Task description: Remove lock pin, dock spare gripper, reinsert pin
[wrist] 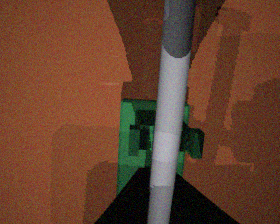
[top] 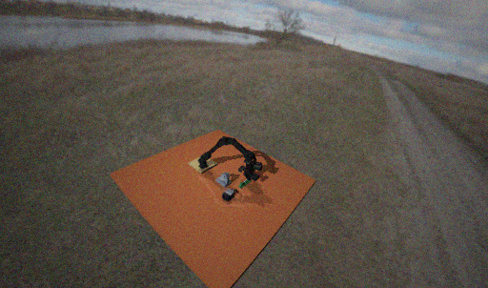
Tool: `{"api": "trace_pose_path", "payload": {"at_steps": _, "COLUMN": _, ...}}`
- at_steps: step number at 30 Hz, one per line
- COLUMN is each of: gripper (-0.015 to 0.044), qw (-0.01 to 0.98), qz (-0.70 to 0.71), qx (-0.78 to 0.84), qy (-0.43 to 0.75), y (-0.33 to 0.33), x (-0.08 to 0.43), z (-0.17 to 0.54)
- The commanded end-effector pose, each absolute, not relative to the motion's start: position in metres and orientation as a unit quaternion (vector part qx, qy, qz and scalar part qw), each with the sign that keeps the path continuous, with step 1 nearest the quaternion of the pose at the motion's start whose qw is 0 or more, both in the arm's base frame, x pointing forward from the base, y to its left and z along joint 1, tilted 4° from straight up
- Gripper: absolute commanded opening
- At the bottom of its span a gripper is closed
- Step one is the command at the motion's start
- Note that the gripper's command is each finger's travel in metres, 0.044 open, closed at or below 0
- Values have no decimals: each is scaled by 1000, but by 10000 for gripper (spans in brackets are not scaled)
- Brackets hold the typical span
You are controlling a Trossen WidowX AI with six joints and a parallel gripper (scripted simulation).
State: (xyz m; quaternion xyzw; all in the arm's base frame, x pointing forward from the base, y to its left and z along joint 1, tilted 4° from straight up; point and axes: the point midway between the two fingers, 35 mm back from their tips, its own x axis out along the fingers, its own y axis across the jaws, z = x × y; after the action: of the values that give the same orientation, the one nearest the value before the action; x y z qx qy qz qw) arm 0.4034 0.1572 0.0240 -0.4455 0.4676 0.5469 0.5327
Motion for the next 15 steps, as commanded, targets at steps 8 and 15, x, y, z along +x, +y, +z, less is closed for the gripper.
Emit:
{"api": "trace_pose_path", "payload": {"at_steps": 8, "gripper": 0, "qw": 533, "qz": 546, "qx": -445, "qy": 468, "y": 157, "x": 404, "z": 31}}
{"api": "trace_pose_path", "payload": {"at_steps": 15, "gripper": 0, "qw": 529, "qz": 549, "qx": -443, "qy": 472, "y": 156, "x": 402, "z": 42}}
